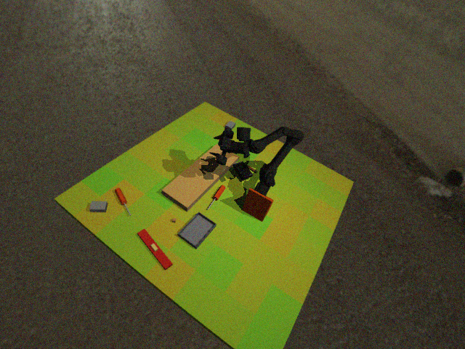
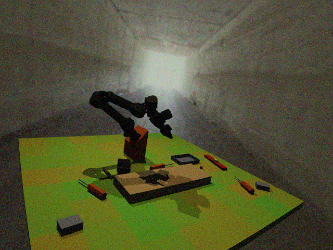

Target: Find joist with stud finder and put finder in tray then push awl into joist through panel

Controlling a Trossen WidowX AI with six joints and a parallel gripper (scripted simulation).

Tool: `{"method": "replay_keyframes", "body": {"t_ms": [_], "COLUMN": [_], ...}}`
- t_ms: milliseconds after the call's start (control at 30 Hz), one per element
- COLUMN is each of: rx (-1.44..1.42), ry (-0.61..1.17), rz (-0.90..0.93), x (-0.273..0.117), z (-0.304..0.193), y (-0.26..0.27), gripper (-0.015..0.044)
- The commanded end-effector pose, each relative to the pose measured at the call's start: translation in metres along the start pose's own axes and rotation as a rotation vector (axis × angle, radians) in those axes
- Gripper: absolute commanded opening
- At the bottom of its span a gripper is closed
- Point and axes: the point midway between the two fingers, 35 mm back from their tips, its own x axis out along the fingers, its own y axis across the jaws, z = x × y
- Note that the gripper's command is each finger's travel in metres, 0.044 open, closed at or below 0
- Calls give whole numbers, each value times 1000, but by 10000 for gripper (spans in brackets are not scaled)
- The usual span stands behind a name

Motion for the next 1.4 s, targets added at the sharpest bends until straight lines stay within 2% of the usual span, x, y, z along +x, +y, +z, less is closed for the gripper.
{"method": "replay_keyframes", "body": {"t_ms": [0, 133, 300, 500, 600, 1367], "rx": [5, 136, 450, 858, 1009, 1022], "ry": [4, 104, 386, 776, 931, 944], "rz": [2, 33, 62, -12, -76, -78], "x": [0, 9, 13, -23, -47, -49], "z": [-1, -32, -112, -209, -241, -250], "y": [0, -3, -7, -4, 0, 4], "gripper": [426, 440, 440, 440, 440, 440]}}
